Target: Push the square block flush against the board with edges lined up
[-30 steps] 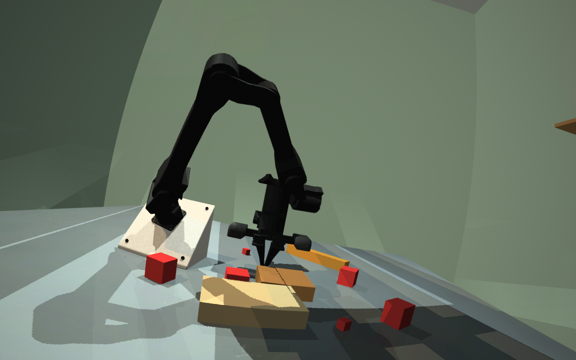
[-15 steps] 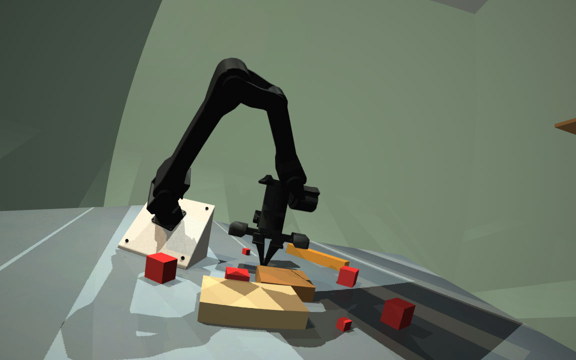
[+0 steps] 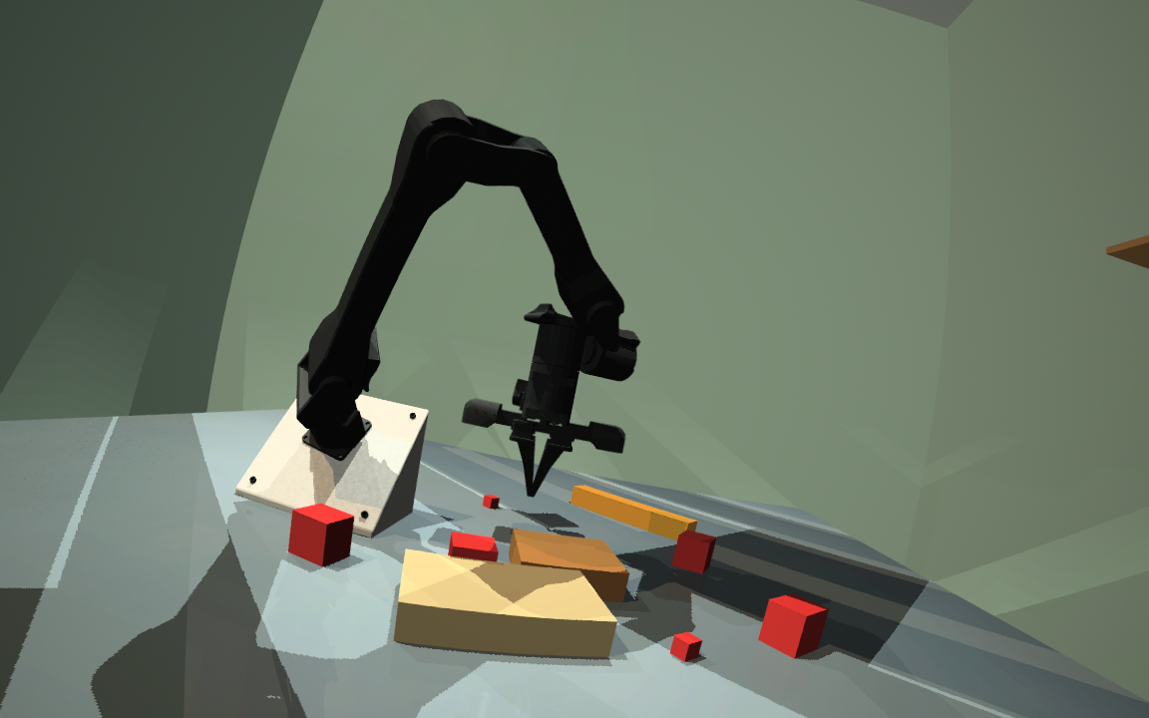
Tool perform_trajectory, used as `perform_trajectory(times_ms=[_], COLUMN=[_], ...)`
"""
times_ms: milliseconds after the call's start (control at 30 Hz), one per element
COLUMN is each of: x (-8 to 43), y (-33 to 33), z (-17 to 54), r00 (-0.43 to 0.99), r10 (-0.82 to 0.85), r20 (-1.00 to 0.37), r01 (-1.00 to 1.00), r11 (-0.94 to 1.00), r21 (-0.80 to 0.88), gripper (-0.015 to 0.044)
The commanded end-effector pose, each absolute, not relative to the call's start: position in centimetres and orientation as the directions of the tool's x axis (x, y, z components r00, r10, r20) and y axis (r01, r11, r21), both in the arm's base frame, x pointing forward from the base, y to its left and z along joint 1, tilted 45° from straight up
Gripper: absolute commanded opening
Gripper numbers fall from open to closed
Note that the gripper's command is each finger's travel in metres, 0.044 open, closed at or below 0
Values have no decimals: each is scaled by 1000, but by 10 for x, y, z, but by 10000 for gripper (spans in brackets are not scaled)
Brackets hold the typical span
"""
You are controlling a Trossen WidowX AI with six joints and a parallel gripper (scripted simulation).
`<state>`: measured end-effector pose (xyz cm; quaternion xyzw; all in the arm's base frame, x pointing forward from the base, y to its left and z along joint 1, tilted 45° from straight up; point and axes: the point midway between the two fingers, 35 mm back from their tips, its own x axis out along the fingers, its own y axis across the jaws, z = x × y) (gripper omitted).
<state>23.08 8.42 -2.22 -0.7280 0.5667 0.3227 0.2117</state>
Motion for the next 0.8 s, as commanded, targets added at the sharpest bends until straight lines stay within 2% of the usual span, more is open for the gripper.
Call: perform_trajectory(times_ms=[0, 367, 767], x=[241, 274, 310], y=[89, 92, 90], z=[-18, -12, -1], r00=[152, 152, 154], r10=[-681, -674, -675], r20=[-716, -723, -721], r01=[-980, -960, -789], r11=[-200, 74, 356], r21=[-18, -271, -501], gripper=[0, 0, 0])
